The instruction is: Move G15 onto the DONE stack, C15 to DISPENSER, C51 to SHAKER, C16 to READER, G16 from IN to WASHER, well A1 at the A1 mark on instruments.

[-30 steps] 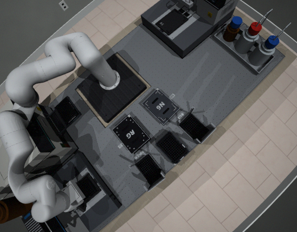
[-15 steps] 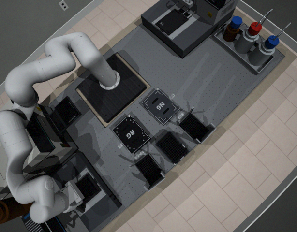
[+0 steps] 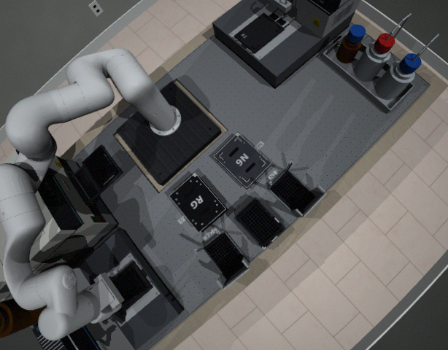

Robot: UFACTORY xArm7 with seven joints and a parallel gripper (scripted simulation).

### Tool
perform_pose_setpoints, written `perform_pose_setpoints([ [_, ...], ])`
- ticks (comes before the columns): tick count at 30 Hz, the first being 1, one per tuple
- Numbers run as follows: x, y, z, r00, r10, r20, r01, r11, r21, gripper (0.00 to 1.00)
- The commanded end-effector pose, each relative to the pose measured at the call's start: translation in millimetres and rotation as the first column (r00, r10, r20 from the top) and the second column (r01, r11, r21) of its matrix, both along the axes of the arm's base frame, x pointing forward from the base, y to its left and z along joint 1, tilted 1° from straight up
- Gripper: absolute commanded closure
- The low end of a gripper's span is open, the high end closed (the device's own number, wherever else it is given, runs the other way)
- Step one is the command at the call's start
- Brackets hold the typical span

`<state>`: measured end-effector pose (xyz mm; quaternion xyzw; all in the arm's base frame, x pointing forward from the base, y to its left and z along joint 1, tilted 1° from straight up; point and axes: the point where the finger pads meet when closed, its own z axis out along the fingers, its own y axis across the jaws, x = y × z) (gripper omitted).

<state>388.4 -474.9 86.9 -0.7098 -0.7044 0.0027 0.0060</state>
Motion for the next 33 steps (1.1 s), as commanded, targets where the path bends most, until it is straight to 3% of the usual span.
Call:
perform_pose_setpoints([
  [1, 1.3, -1, 7.0, 1.000, 0.000, 0.004, 0.000, 1.000, -0.004, 0.00],
  [33, 1.7, -1, 45.6, 1.000, 0.000, 0.004, 0.000, 1.000, -0.004, 0.00],
])
